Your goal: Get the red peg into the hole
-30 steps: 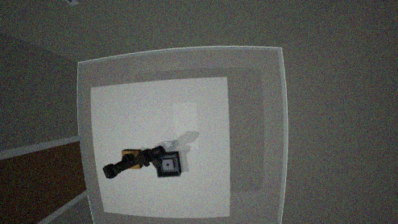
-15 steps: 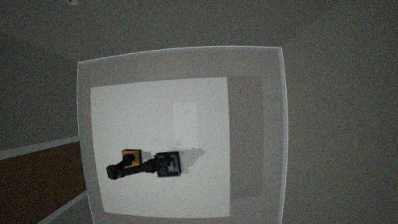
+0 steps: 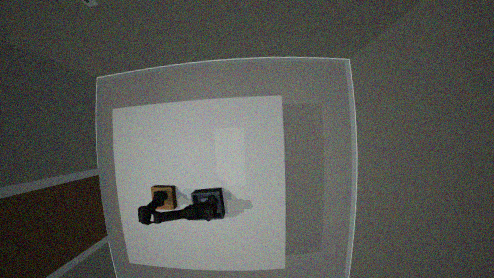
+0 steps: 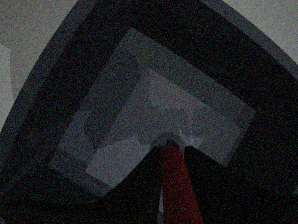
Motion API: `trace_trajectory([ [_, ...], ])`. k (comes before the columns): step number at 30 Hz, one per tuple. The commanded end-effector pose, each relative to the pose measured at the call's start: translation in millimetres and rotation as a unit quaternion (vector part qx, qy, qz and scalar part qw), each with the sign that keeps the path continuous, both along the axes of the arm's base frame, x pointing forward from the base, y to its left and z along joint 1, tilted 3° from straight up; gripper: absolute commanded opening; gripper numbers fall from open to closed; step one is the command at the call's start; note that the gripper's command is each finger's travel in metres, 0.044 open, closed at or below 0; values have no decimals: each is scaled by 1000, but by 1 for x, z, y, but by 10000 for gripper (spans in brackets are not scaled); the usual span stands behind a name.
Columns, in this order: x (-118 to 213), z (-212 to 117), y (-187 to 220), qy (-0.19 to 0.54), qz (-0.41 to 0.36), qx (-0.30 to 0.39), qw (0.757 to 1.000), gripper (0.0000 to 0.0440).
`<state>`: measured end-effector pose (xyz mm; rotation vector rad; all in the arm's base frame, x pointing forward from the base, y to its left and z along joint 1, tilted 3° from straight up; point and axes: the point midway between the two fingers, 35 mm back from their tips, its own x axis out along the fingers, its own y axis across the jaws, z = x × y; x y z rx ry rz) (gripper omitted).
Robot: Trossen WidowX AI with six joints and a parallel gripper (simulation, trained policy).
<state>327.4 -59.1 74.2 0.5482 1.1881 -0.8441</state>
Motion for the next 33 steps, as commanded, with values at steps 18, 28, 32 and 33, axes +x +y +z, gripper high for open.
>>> trace_trajectory([
  [18,26,-19,-11,25,61,55,996,320],
  [28,64,5,-9,-2,79,87,993,440],
  [32,80,17,-4,-22,91,97,991,440],
  [33,84,20,-3,-27,94,100,990,440],
])
